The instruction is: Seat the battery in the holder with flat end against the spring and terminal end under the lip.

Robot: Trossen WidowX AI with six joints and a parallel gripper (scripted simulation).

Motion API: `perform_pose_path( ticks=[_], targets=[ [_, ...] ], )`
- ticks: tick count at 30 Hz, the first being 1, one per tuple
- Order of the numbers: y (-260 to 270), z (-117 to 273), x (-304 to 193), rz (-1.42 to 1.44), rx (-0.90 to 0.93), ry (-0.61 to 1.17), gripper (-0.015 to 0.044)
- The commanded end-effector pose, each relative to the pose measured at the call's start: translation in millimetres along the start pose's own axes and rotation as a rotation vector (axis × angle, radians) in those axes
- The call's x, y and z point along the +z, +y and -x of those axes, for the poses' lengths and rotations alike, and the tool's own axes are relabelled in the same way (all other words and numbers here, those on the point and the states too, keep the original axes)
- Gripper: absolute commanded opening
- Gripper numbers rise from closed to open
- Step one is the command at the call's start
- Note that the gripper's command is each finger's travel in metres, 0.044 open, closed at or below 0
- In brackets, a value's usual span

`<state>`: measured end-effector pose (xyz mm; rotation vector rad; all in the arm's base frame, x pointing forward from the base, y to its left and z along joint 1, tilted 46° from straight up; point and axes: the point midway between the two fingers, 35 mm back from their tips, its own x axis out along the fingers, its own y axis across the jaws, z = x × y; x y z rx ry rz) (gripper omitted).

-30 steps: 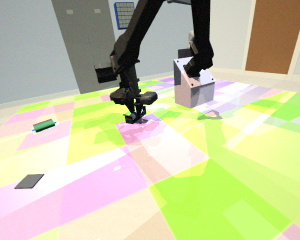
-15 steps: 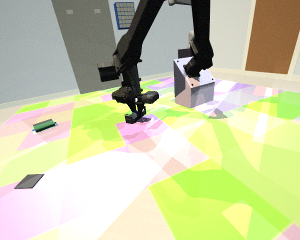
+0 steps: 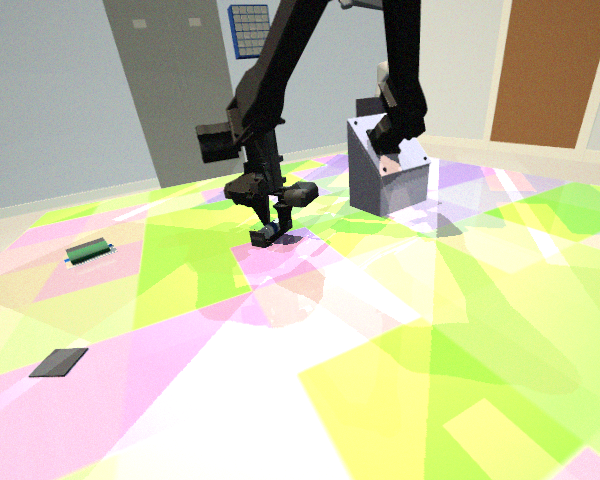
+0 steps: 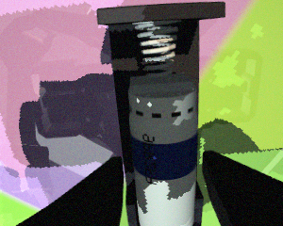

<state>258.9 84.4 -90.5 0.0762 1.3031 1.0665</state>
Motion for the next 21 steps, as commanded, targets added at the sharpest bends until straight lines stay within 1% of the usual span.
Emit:
perform_pose_path(
  ticks=[1,9,11,17,19,21],
  targets=[
    [0.2,3.2,-0.2,0.002,0.001,0.0,0.0181],
    [-0.2,14.4,-1.0,0.0,0.001,0.002,0.0181],
    [-0.8,18.1,-0.8,-0.005,0.003,-0.002,0.0233],
    [-3.5,74.7,-3.3,-0.001,-0.004,0.004,0.0391],
    [-2.4,87.9,-4.9,0.0,-0.003,0.004,0.044],
    [-4.2,89.5,-4.1,0.0,-0.003,0.004,0.044]
  ],
)
